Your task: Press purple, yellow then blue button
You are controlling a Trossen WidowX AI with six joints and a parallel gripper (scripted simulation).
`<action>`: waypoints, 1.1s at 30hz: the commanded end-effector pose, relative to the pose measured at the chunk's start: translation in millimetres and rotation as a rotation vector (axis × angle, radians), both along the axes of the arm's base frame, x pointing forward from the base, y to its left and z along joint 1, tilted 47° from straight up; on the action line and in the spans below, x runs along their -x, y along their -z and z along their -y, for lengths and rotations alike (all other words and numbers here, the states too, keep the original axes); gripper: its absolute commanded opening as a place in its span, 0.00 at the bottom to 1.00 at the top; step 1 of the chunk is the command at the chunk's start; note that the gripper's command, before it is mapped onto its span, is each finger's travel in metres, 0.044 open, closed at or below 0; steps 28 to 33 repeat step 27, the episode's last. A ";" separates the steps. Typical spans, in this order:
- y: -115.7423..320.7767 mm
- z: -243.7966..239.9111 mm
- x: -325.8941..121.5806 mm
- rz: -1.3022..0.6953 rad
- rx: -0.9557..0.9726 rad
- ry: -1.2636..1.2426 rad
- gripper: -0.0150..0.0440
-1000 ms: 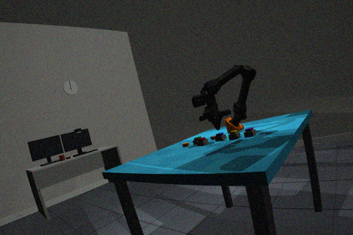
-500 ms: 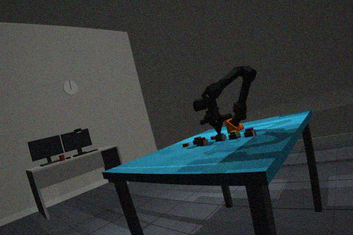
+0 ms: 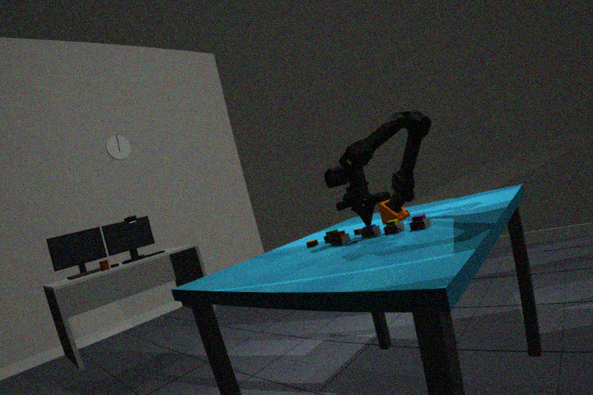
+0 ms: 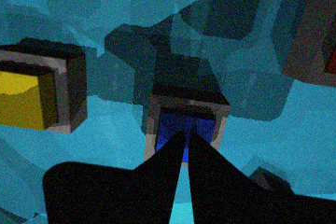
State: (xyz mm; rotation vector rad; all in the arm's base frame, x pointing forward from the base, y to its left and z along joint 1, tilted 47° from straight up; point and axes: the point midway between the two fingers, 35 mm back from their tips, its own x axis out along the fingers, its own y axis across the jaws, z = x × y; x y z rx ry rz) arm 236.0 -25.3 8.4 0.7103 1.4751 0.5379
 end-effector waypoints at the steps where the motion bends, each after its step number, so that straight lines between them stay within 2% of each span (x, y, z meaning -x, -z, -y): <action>1: -0.1 -1.6 0.4 -0.004 -0.007 0.003 0.29; 9: -23.1 22.8 1.9 -0.005 -0.005 0.003 0.29; 12: -51.8 13.8 -11.7 -0.007 0.001 0.014 0.42; 15: -114.3 -13.1 -27.9 -0.008 0.001 0.033 0.56; 19: -184.8 -50.9 -24.7 -0.009 -0.016 0.048 0.73; 24: -198.3 -58.8 -21.3 -0.009 -0.021 0.050 0.93; 33: -198.3 -58.8 -21.3 -0.009 -0.021 0.050 0.93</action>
